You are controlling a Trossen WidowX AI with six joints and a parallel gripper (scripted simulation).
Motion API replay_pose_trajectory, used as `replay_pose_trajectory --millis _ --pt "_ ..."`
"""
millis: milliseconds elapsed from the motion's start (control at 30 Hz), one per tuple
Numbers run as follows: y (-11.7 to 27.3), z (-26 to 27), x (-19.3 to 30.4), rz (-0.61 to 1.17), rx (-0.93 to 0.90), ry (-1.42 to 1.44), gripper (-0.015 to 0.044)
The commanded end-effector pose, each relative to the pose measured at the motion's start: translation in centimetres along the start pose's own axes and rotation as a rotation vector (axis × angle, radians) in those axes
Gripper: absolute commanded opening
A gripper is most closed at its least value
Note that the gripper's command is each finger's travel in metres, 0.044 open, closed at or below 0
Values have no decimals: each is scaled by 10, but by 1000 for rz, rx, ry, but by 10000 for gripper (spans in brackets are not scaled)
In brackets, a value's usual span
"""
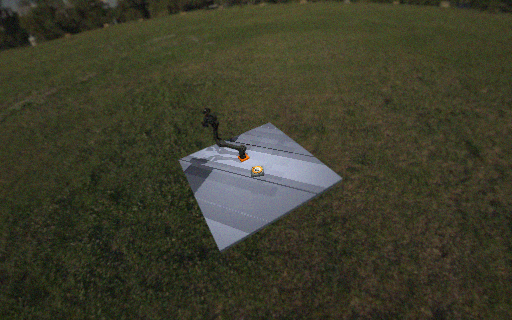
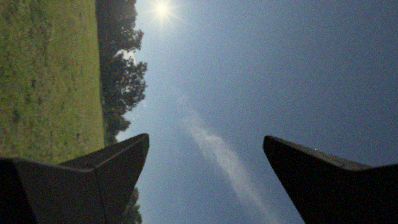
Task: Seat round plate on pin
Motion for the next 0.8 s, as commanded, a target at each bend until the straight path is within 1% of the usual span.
replay_pose_trajectory --millis 0,33,67,167,300,333,467,500,533,567,633,767 --pt "2 -2 -1 6 8 12 374" --pt "8 -8 -4 24 32 48 347" --pt "14 -20 -15 38 69 142 321" --pt "17 -56 -64 17 156 528 242" --pt "20 -77 -104 3 222 812 137" --pt "21 -86 -128 -5 260 975 111" --pt "22 -101 -204 -40 385 1458 6" --pt "22 -102 -223 -52 419 1575 0" --pt "22 -102 -228 -55 429 1602 0" --pt "22 -102 -243 -63 458 1683 0" --pt "19 -96 -293 -98 563 1943 0" --pt "16 -73 -359 -183 742 2317 0"
Point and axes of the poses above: the point midway between the two fingers, 35 mm back from their tips, its own y axis back along the fingers, its own z axis across the jaws, x = y × z, the point moved 6 cm from there along y, back along the fingers, and after that the axes turned 1 degree about y, right-handed, at the moved point
